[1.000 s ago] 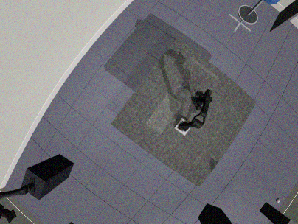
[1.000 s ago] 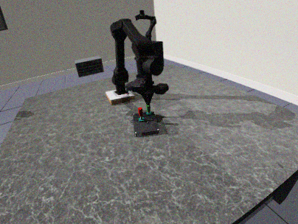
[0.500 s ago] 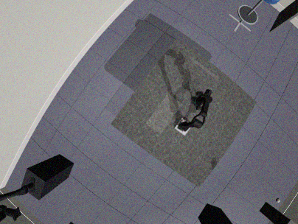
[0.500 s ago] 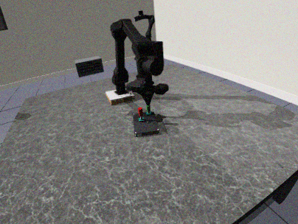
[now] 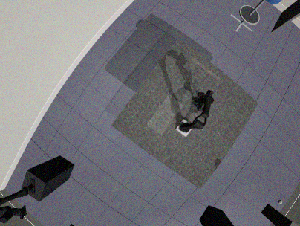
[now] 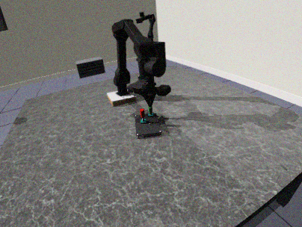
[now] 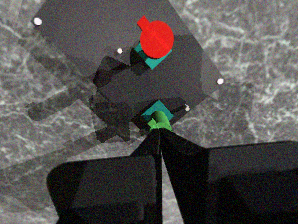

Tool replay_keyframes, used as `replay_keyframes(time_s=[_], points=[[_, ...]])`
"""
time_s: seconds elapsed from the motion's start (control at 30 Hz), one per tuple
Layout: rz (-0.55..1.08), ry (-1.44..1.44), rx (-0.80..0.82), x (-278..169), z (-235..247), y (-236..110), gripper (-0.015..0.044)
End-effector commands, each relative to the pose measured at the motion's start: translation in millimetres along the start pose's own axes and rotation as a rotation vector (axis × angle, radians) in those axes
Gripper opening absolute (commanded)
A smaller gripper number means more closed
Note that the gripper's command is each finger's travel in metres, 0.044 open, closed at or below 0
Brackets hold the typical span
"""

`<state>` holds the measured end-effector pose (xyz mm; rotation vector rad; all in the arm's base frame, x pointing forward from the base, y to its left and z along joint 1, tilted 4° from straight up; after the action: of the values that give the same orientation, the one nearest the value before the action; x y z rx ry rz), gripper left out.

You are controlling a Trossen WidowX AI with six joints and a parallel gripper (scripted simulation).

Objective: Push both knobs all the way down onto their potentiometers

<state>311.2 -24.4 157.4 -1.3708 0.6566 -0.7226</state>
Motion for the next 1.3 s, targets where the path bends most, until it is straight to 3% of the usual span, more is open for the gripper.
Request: replay_keyframes(time_s=[0.0,0.73,1.27], points=[[0.010,0.003,-0.016,2,2,16,0.0000],[0.010,0.003,-0.016,2,2,16,0.0000],[0.010,0.003,-0.016,3,2,-8,0.0000]])
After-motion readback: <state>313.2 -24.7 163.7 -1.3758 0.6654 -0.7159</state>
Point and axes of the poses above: the point midway between the two fingers, 35 mm back from their tips, its own y axis out along the fingers, its own z axis across the jaws, x = y × z, the point moved 8 cm from there along -y, back along the fingers, and after that the axes turned 14 degrees about -y, right-handed, at the moved point
